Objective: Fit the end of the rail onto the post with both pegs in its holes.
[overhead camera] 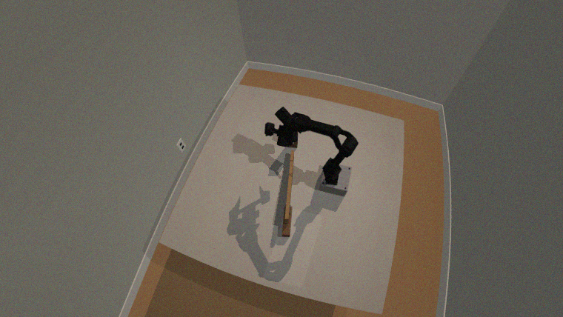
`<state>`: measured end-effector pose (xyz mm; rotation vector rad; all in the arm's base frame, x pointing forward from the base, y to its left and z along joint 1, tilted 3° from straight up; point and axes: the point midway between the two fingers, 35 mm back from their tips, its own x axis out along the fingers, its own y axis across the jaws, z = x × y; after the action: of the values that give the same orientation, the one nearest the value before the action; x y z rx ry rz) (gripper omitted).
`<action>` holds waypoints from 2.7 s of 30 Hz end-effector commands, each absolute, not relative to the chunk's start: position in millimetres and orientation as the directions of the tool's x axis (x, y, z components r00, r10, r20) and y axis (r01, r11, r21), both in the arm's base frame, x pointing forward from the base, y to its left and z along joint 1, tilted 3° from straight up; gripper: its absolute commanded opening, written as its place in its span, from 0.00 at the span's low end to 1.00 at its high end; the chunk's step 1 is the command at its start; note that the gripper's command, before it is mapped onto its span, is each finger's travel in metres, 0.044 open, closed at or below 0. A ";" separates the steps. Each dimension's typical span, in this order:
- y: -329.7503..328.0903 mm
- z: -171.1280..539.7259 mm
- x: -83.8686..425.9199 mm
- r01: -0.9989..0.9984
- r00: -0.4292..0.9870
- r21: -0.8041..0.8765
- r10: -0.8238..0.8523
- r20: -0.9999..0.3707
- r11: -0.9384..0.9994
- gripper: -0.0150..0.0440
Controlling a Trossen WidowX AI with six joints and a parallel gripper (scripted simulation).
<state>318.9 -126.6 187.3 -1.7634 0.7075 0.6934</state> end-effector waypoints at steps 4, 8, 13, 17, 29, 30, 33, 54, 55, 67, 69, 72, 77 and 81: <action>-107.0 80.1 264.1 -0.980 0.177 -0.170 -0.053 -0.983 -0.106 1.00; -101.5 65.0 247.2 -0.993 0.070 -0.065 -0.040 -0.997 -0.098 1.00; -98.6 64.3 240.3 -0.993 0.069 -0.065 -0.040 -0.997 -0.098 1.00; -98.7 63.2 240.6 -0.993 0.069 -0.065 -0.040 -0.997 -0.098 1.00; -100.2 44.0 243.9 -0.993 0.069 -0.065 -0.040 -0.997 -0.098 1.00; -100.4 42.4 244.2 -0.993 0.069 -0.065 -0.040 -0.997 -0.098 1.00; -100.6 37.6 244.8 -0.993 0.069 -0.065 -0.040 -0.997 -0.098 1.00; -101.6 4.1 246.3 -0.993 0.069 -0.065 -0.040 -0.997 -0.098 1.00; -101.6 2.6 246.2 -0.993 0.069 -0.065 -0.040 -0.997 -0.098 1.00; -101.6 -5.8 245.8 -0.993 0.069 -0.064 -0.040 -0.997 -0.098 0.78; -101.6 -5.8 245.8 -0.993 0.069 -0.064 -0.040 -0.997 -0.098 0.69; -101.6 -5.8 245.8 -0.993 0.069 -0.064 -0.040 -0.997 -0.098 0.56; -101.6 -5.8 245.8 -0.993 0.069 -0.064 -0.040 -0.997 -0.098 0.33; -101.6 -5.8 245.8 -0.993 0.069 -0.064 -0.040 -0.997 -0.098 0.29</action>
<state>245.5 -100.7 -5.6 -1.3417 1.1389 1.2143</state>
